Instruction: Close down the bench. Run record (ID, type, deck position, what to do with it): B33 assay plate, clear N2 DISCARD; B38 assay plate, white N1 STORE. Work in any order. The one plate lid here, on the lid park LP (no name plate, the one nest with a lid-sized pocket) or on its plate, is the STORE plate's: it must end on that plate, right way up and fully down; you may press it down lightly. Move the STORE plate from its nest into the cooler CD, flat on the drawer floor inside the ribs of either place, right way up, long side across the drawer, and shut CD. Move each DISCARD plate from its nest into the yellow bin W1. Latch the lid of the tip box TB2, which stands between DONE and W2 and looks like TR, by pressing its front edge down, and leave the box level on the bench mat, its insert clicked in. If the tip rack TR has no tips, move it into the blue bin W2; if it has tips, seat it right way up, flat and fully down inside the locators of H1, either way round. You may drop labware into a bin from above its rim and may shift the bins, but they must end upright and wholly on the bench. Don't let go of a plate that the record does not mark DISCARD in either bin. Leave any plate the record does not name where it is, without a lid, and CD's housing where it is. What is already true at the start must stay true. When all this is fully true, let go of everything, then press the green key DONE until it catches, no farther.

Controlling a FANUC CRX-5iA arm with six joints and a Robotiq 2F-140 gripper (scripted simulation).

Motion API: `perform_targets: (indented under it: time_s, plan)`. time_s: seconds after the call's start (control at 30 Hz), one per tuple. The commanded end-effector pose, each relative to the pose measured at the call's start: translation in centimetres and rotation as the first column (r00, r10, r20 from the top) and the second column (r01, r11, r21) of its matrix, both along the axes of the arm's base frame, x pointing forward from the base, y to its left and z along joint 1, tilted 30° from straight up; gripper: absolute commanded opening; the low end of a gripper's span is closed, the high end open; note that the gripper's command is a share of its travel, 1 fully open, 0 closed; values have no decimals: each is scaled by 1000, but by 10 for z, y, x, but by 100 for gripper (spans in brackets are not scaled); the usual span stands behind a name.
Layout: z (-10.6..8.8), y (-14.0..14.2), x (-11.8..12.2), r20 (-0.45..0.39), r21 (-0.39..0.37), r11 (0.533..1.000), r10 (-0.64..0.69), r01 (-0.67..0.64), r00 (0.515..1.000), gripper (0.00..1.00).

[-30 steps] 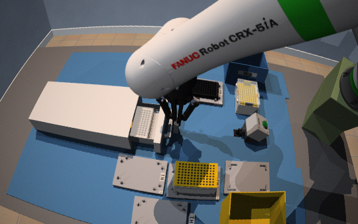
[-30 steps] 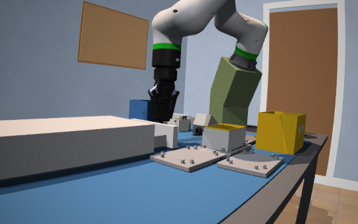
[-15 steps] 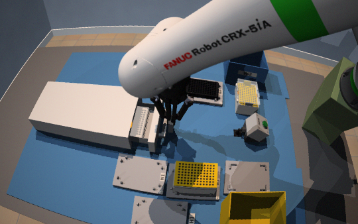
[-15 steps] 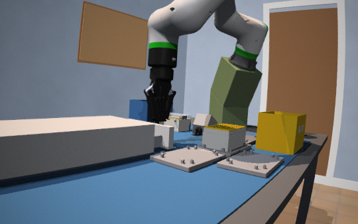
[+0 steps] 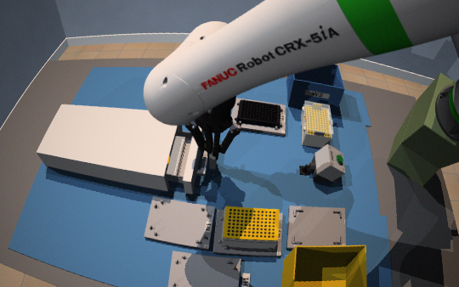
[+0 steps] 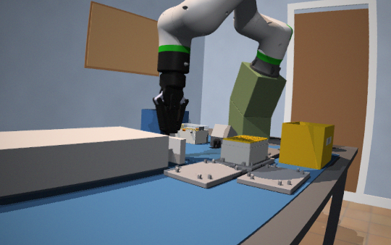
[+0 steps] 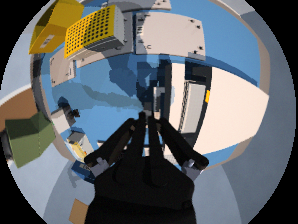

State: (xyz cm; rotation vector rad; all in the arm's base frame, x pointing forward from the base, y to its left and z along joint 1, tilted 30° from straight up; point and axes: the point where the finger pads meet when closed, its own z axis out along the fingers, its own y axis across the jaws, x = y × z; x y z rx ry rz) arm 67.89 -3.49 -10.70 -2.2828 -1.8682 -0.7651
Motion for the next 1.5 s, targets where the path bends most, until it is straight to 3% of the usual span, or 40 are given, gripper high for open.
perform_targets:
  time_s: [0.0,1.47]
  plan:
    - [1,-1,4,0,0,1000,0,0,1000,0]
    - [11,-12,45,0,0,1000,0,0,1000,0]
